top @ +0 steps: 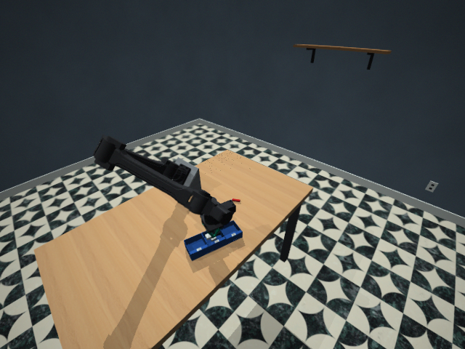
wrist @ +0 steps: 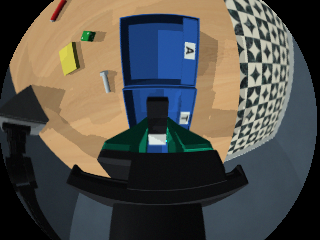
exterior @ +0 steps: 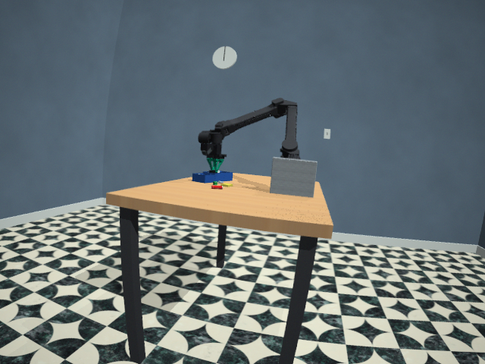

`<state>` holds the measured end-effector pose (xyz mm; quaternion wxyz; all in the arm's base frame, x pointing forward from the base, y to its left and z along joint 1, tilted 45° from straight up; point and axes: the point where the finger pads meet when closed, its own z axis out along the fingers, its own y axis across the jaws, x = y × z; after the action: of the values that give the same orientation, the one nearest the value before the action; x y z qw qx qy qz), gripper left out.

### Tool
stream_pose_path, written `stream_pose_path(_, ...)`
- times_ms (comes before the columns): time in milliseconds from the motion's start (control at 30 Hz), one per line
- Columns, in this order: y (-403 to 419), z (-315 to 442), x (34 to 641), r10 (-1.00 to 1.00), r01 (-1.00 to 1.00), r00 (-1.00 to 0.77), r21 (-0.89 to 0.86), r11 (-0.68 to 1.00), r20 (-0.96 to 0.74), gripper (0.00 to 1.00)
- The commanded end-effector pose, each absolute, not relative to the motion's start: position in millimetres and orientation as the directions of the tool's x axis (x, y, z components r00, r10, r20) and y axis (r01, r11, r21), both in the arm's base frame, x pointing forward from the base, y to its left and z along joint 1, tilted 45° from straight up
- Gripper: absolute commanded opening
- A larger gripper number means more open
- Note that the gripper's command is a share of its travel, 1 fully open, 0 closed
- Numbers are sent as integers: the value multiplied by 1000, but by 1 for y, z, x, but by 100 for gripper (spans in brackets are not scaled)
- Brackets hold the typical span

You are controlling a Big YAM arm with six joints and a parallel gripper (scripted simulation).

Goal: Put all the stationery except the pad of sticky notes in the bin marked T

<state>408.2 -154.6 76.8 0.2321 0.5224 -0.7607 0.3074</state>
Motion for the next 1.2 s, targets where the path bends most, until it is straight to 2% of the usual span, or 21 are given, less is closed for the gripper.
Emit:
stream_pose_path(0, -161, 70, 409, -657, -942, -336, -219, 256, 675, 19)
stream_pose_path(867, -151, 69, 410, -666, -941, -339, -252, 228, 664, 19)
stream_pose_path(900, -151, 69, 410, -666, -940, -340, -253, 228, 664, 30)
stream_pose_path(1167, -151, 70, 410, -665, -938, -346, -258, 231, 662, 30)
